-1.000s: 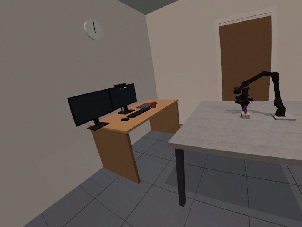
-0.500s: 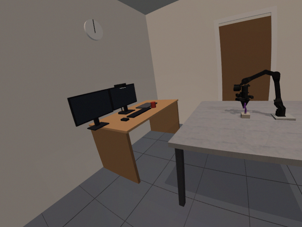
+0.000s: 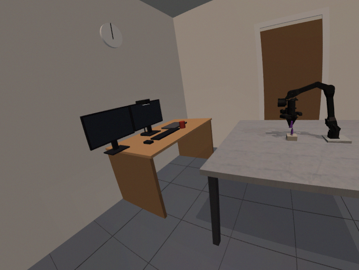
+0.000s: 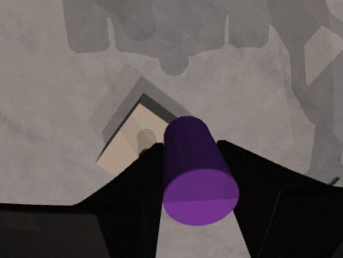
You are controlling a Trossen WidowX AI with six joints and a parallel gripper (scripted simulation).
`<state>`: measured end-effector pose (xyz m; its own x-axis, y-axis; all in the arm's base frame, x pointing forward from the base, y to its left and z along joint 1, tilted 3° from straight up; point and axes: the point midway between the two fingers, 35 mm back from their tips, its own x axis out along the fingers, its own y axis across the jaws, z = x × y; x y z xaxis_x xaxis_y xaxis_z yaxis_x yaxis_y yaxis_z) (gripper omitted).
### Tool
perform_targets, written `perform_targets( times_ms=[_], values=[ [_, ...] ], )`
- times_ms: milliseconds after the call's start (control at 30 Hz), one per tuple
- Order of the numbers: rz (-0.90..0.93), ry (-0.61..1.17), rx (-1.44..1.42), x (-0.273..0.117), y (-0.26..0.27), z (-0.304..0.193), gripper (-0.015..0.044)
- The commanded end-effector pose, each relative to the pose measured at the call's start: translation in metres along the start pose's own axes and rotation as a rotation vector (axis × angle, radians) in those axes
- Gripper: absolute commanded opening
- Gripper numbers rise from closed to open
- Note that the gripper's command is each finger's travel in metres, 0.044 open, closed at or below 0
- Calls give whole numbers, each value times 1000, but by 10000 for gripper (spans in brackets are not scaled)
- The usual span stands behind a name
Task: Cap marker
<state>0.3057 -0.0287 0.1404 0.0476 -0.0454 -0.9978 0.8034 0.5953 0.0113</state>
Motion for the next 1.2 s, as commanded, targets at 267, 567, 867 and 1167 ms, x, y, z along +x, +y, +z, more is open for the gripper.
perform_targets(
  times_ms=[267, 567, 867, 1167],
  values=[
    [7, -7, 0, -20, 20, -28, 0],
    [6, -5, 3, -29, 28, -44, 0],
    [6, -5, 3, -21, 28, -44, 0],
    [6, -5, 3, -8, 29, -43, 0]
  ],
)
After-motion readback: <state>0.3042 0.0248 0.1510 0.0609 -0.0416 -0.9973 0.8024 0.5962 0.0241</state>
